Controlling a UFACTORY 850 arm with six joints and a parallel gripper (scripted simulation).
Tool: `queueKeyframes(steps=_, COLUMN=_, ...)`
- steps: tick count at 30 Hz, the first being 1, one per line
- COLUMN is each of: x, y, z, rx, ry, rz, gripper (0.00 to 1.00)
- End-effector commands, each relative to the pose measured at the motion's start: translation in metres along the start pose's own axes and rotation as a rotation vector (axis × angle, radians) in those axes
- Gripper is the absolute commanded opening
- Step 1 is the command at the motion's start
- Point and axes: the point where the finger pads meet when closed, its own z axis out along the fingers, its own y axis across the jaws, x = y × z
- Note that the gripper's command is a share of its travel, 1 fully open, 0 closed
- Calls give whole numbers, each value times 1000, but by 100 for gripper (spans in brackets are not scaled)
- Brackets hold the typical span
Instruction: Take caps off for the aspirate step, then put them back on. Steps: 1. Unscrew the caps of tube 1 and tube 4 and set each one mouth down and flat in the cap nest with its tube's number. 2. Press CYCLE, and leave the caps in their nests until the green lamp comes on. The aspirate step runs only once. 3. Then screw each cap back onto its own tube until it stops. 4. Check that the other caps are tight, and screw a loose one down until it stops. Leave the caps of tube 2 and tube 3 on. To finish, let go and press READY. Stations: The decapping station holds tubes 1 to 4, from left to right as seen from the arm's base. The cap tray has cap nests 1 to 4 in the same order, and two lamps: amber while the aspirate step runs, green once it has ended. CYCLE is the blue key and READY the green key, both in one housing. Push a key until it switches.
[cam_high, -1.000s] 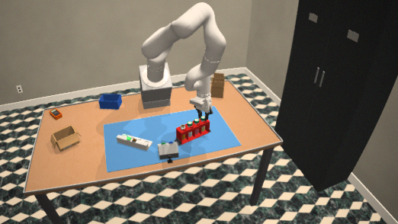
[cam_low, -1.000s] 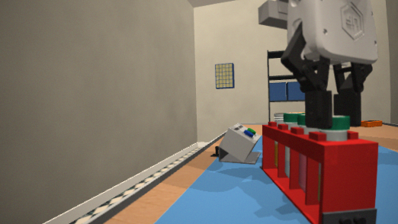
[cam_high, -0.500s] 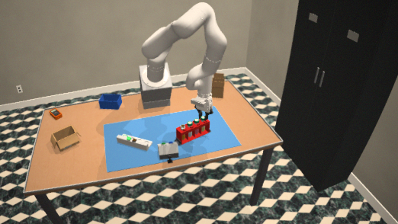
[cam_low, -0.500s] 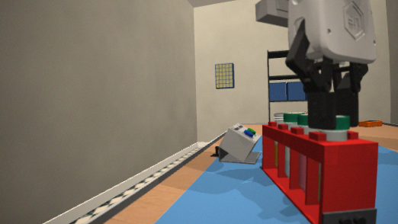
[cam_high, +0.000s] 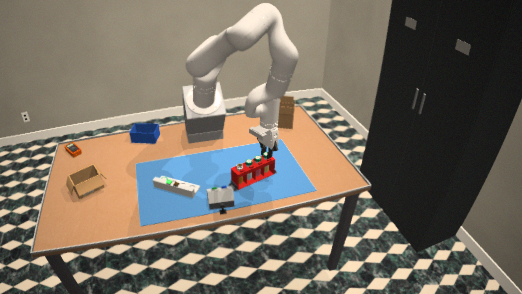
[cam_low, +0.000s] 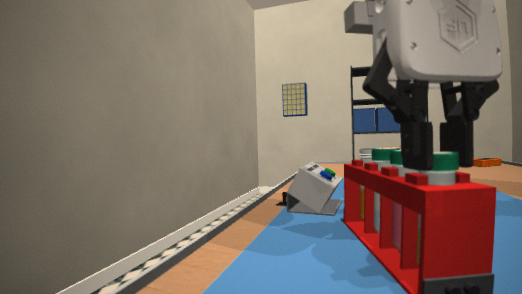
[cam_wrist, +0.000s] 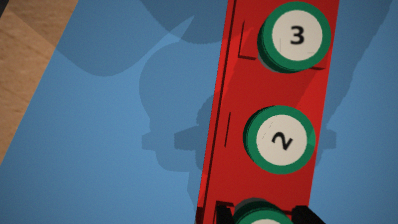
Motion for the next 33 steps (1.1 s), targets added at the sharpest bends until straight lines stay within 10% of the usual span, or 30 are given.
queueKeyframes(steps=1, x=0, y=0, z=0, rx=15, ry=-13, rz=254, gripper=0)
queueKeyframes(steps=16, x=0, y=0, z=0, rx=13, ry=-15, rz=536, gripper=0)
queueKeyframes(steps=17, x=0, y=0, z=0, rx=13, ry=-15, rz=536, gripper=46)
queueKeyframes(steps=33, x=0, y=0, z=-12, rx=13, ry=-15, rz=536, gripper=46)
